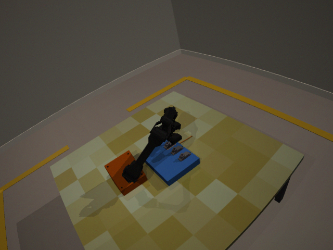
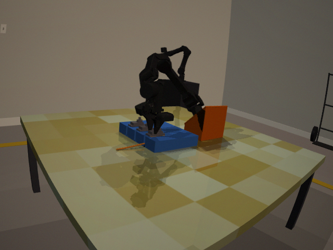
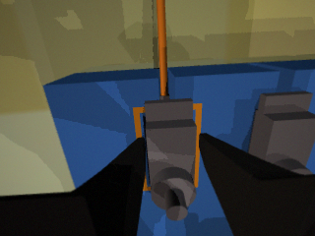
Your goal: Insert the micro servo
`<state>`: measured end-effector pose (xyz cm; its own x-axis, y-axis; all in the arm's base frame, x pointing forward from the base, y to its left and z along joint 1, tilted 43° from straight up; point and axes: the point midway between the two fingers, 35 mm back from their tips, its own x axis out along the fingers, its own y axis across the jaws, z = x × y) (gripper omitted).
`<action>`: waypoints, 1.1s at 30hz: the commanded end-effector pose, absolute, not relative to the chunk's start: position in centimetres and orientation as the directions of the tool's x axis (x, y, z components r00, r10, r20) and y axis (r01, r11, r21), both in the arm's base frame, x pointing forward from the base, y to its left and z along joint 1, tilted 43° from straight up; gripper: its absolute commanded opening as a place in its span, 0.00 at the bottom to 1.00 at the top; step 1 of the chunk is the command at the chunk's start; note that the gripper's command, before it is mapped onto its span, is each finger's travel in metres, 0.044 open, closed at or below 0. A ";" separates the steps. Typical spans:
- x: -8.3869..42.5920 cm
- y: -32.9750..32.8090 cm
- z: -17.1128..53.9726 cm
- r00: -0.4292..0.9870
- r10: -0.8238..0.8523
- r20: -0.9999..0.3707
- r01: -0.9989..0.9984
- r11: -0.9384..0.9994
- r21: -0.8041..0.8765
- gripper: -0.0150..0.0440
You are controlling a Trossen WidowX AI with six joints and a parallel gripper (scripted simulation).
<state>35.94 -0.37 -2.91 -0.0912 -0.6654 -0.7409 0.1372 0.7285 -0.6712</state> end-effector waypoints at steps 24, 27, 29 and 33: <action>25.9 8.1 3.8 -0.089 -0.661 -0.745 0.136 0.733 -0.667 1.00; 26.2 9.2 4.9 -0.085 -0.661 -0.746 0.130 0.735 -0.666 1.00; 26.3 10.3 6.0 -0.081 -0.661 -0.746 0.125 0.736 -0.665 1.00; 26.4 11.5 7.3 -0.077 -0.661 -0.746 0.120 0.737 -0.665 1.00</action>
<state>26.51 10.86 6.77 -0.0701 -0.6586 -0.7492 0.1219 0.7398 -0.6617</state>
